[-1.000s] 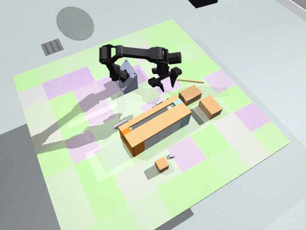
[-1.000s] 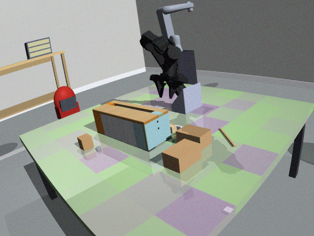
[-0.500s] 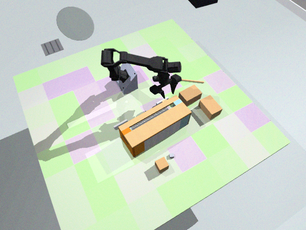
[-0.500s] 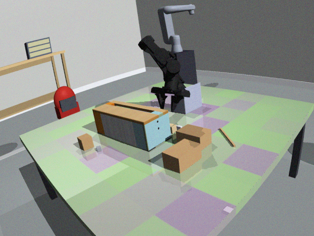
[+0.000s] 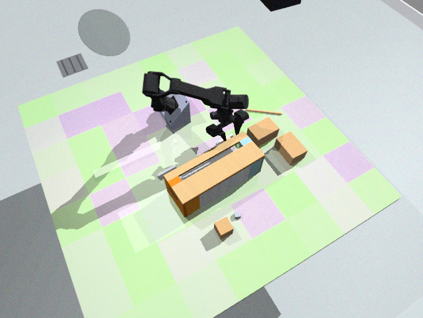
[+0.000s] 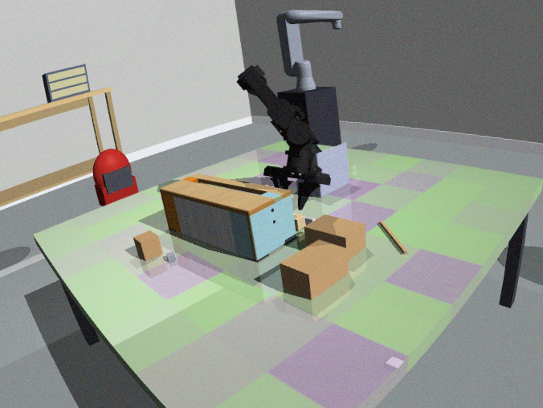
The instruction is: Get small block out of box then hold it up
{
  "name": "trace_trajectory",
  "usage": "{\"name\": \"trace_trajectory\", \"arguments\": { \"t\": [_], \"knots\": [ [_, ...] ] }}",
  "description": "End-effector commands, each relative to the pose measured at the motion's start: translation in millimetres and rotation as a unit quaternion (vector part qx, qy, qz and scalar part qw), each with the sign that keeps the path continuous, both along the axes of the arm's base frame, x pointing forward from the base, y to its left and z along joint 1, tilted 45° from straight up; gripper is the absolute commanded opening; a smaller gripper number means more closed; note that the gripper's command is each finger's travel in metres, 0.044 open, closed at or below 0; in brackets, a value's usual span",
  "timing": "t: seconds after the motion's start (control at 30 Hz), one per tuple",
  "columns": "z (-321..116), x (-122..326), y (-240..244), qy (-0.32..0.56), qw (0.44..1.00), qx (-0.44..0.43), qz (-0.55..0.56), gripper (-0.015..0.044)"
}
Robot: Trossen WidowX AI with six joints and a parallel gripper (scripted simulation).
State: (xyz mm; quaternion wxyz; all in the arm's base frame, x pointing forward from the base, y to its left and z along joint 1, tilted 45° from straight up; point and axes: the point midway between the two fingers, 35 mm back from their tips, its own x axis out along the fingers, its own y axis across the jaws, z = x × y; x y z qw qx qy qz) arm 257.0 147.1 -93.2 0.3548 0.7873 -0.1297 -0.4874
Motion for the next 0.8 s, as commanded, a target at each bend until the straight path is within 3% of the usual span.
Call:
{"name": "trace_trajectory", "arguments": {
  "t": [0.0, 0.77],
  "knots": [
    [-8, -1, -8, 0.004, 1.000, -0.008, 0.002, 0.0285],
    [-34, 2, -34, 0.004, 1.000, -0.009, 0.002, 0.0285]
  ]
}}
